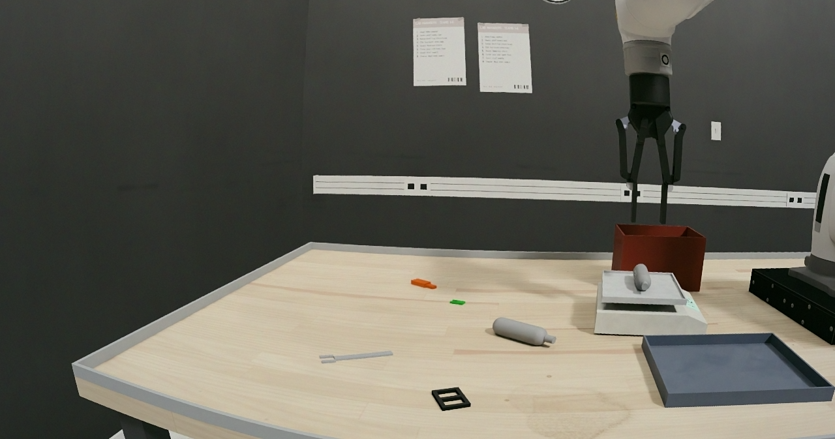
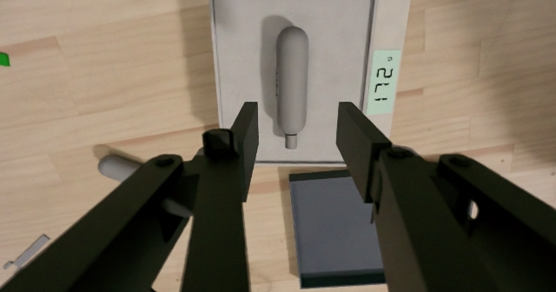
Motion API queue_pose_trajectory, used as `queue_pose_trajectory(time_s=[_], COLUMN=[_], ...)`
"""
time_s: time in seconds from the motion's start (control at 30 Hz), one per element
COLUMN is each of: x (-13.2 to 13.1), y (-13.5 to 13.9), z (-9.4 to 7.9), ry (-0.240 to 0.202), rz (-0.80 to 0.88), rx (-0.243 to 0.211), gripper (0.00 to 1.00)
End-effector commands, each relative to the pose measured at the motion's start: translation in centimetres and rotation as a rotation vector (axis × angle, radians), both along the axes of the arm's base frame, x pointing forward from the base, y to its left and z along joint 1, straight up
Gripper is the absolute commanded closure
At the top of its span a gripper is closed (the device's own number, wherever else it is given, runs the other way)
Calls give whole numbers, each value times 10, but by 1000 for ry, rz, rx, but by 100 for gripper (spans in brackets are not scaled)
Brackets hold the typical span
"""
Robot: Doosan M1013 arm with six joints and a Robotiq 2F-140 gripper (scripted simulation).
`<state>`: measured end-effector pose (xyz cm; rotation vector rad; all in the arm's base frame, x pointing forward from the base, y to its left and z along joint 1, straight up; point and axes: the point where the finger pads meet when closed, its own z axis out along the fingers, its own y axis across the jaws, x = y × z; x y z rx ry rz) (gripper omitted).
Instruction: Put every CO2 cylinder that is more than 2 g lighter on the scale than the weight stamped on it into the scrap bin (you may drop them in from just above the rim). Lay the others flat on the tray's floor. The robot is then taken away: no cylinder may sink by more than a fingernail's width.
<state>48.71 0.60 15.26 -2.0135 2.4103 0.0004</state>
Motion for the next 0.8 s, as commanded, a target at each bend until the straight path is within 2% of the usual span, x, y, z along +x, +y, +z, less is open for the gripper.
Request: queue_pose_trajectory(time_s=[0.0, 0.1, 0.17, 0.23, 0.37, 0.43, 0.47, 0.63, 0.77], x=[0, -6, -13, -22, -47, -47, -54, -83, -96], y=[0, 1, 3, 5, 10, 10, 11, 16, 18], z=[2, 7, 14, 22, 43, 43, 48, 69, 77], ry=[-1, -1, -1, -2, -1, -1, 0, 3, 6], rz=[16, 109, 227, 381, 563, 563, 709, 934, 1130], rx=[0, 0, 0, 0, -8, -8, -11, -24, -29], gripper=[61, 61, 61, 61, 61, 61, 61, 61, 61])
